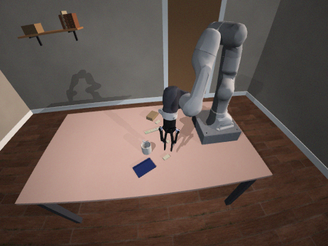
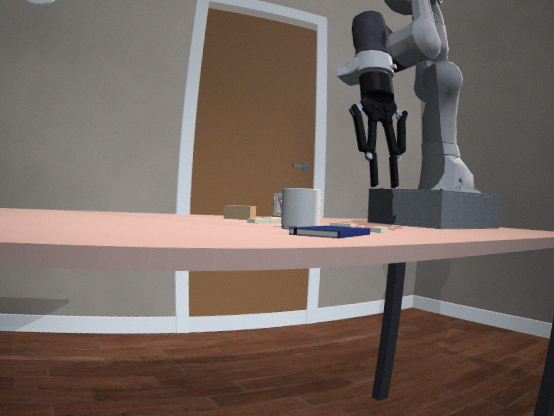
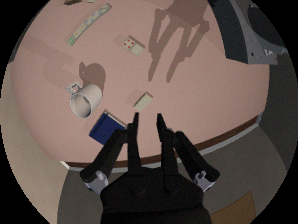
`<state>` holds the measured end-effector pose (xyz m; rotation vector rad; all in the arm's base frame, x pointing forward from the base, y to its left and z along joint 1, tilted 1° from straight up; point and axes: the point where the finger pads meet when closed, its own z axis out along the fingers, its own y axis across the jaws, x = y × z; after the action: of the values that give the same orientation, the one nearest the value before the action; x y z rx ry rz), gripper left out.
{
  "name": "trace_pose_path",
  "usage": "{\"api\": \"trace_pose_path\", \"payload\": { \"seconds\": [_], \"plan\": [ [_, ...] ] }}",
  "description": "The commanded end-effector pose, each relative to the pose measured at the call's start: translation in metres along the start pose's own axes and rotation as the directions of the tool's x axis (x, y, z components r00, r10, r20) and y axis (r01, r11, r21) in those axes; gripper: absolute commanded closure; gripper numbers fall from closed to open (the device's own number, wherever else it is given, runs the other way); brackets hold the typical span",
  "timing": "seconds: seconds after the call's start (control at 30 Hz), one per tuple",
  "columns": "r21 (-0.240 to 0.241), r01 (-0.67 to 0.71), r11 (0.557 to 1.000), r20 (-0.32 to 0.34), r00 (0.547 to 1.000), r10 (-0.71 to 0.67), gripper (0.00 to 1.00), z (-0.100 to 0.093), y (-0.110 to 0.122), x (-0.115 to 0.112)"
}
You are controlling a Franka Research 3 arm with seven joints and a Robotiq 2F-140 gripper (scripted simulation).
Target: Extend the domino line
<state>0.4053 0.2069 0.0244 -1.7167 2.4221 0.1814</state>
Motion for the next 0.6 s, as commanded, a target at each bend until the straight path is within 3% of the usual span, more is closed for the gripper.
{"api": "trace_pose_path", "payload": {
  "seconds": [0.0,0.07,0.2,0.57],
  "plan": [
    [0.042,-0.261,0.964,-0.073,0.962,0.264,0.67,-0.0006,-0.0027,-0.0008],
    [0.042,-0.261,0.964,-0.073,0.962,0.264,0.67,-0.0006,-0.0027,-0.0008],
    [0.061,-0.379,0.923,-0.085,0.920,0.383,0.67,-0.0006,-0.0027,-0.0008],
    [0.104,-0.540,0.835,-0.126,0.826,0.550,0.67,-0.0006,-0.0027,-0.0008]
  ]
}}
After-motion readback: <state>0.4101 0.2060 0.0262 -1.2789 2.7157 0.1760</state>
